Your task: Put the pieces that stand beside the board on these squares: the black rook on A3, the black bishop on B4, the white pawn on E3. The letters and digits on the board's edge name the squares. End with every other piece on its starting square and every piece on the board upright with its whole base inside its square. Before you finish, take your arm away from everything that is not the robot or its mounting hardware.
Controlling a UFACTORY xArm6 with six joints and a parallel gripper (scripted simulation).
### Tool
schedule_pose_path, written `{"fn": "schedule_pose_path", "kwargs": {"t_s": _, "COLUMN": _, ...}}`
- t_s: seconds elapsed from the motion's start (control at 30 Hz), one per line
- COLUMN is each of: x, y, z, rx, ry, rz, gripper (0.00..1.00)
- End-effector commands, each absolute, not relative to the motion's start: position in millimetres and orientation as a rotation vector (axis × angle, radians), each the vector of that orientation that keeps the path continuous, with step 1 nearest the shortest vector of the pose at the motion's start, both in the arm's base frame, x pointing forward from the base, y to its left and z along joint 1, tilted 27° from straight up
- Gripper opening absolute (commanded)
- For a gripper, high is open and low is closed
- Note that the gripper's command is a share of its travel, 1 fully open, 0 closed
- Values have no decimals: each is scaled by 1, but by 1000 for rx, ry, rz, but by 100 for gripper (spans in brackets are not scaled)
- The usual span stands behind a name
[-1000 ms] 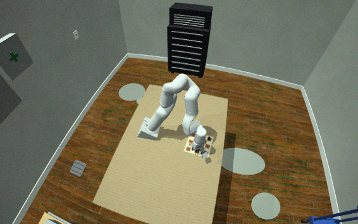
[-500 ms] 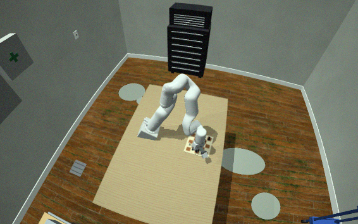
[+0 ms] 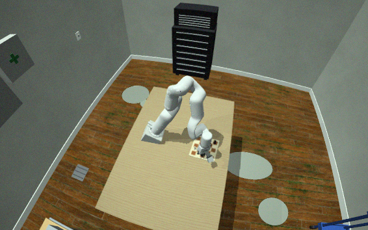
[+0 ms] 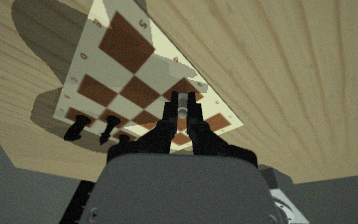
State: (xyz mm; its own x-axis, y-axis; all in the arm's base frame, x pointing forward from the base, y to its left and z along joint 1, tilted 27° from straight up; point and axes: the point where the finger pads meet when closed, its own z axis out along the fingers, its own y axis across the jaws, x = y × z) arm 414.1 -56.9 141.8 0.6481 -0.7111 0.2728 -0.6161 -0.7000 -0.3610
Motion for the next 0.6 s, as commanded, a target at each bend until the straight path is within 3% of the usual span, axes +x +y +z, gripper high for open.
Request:
{"fn": "schedule_pose_path", "kwargs": {"t_s": 0.0, "x": 415, "y": -57, "z": 143, "rx": -2631, "ry": 1078, "rz": -589, "gripper": 0}}
{"fn": "schedule_pose_path", "kwargs": {"t_s": 0.57, "x": 416, "y": -57, "z": 141, "rx": -2631, "ry": 1078, "rz": -589, "gripper": 0}}
